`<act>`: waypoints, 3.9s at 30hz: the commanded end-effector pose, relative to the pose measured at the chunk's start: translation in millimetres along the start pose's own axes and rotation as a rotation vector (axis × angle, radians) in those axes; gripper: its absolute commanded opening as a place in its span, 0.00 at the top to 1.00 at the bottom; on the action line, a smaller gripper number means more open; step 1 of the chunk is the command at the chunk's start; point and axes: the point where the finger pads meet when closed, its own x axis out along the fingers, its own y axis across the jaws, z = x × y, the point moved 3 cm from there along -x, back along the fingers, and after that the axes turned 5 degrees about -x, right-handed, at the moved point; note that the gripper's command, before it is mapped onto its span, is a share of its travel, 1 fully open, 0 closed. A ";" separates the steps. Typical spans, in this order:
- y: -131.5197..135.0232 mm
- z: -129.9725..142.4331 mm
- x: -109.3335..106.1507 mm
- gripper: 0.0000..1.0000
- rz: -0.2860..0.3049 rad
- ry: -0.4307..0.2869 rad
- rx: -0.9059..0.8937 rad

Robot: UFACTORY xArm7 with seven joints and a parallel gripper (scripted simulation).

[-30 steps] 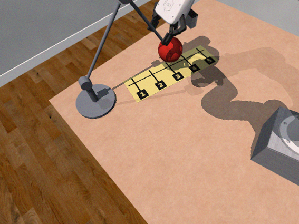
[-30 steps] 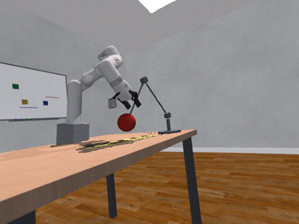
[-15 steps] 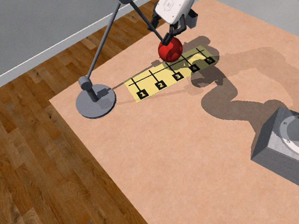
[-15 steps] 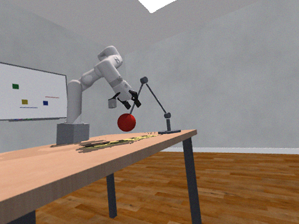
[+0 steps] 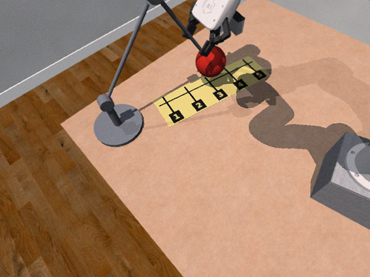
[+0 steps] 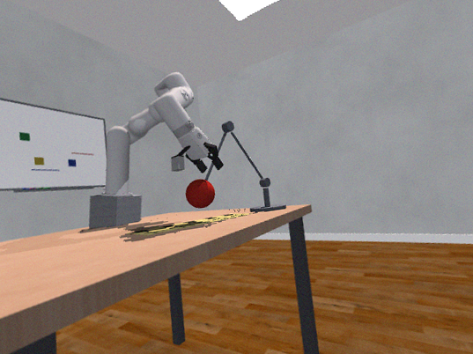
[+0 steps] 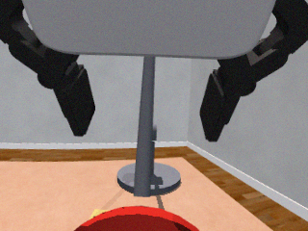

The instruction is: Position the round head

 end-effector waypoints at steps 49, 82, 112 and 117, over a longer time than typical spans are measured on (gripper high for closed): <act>-0.9 -0.1 -126.5 0.00 -0.007 0.001 -0.001; -0.9 -0.2 -125.6 0.00 -0.008 0.001 -0.001; -1.6 27.7 -104.2 0.00 0.012 0.189 0.001; -1.4 24.9 -91.2 0.00 0.012 0.186 0.000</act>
